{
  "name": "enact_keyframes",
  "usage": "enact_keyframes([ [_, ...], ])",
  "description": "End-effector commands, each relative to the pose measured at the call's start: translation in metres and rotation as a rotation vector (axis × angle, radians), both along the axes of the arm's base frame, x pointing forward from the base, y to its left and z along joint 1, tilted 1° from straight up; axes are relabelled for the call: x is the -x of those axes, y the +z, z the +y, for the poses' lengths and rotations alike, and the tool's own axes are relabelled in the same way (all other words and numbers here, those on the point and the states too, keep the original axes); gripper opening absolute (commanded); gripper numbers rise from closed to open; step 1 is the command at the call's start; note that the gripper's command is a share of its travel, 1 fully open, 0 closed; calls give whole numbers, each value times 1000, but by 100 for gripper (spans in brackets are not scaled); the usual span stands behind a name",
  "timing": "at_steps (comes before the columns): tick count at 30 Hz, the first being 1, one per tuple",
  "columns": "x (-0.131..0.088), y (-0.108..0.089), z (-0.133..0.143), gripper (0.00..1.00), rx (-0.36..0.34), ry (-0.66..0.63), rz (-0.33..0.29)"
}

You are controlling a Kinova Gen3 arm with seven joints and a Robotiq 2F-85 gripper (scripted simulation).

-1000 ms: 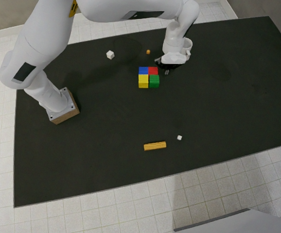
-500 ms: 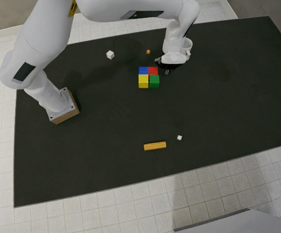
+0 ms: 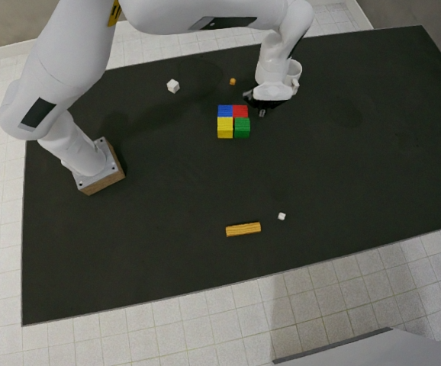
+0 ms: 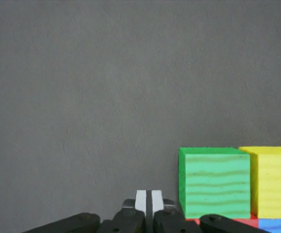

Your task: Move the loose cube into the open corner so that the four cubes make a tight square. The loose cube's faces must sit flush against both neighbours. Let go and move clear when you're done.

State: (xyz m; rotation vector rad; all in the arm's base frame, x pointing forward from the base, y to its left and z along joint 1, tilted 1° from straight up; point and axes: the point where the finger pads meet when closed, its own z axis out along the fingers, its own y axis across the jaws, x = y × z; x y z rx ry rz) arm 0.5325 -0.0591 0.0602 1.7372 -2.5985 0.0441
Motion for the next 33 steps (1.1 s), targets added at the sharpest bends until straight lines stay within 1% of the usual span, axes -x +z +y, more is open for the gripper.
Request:
enact_keyframes([
  [1,0,3,1,10,-2,3,1],
  [10,0,3,1,10,-2,3,1],
  [11,0,3,1,54,-2,3,1],
  [23,0,3,1,54,-3,-44,1],
  [28,0,2,3,54,-3,-125,1],
  [33,0,1,4,54,-3,-251,2],
])
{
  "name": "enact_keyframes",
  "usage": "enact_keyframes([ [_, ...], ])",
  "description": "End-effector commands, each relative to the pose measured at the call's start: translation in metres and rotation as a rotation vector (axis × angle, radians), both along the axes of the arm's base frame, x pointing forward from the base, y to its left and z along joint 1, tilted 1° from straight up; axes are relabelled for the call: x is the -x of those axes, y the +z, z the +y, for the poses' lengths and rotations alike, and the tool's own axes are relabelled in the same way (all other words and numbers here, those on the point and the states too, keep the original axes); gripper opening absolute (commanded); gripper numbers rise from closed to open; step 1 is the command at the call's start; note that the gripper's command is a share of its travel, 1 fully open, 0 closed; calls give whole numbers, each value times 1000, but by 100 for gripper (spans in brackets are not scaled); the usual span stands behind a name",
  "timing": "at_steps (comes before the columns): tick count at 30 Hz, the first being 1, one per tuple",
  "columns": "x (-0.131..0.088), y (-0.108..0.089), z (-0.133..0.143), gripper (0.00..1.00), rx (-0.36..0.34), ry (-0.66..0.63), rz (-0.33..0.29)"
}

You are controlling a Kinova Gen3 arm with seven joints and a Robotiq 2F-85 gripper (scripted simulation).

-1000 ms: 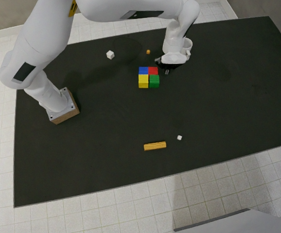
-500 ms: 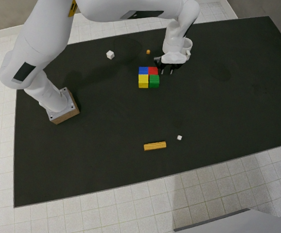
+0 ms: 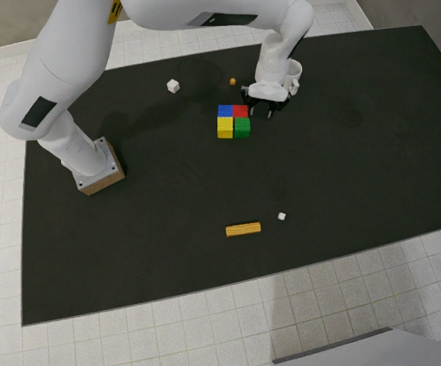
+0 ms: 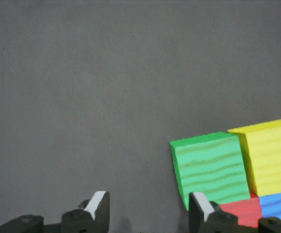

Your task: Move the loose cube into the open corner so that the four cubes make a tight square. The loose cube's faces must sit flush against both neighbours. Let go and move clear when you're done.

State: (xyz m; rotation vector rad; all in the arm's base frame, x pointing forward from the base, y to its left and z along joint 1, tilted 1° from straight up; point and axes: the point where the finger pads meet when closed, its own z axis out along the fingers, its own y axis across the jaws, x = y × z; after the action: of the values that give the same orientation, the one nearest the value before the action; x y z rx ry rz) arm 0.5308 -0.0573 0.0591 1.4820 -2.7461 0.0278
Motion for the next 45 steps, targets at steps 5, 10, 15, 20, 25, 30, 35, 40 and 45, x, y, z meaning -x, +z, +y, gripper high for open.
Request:
enact_keyframes([
  [5,-2,1,5,54,5,-228,-5],
  [10,-3,1,6,54,7,-342,-6],
  [15,-6,1,12,54,6,-542,-15],
  [20,-9,2,15,54,6,-750,-25],
  [25,-7,1,13,54,12,-875,-21],
  [30,-14,4,18,54,5,-1051,-39],
  [35,-16,5,19,54,3,-1197,-46],
  [40,-17,5,18,54,3,-1284,-50],
  [45,-19,5,18,54,1,-1340,-53],
])
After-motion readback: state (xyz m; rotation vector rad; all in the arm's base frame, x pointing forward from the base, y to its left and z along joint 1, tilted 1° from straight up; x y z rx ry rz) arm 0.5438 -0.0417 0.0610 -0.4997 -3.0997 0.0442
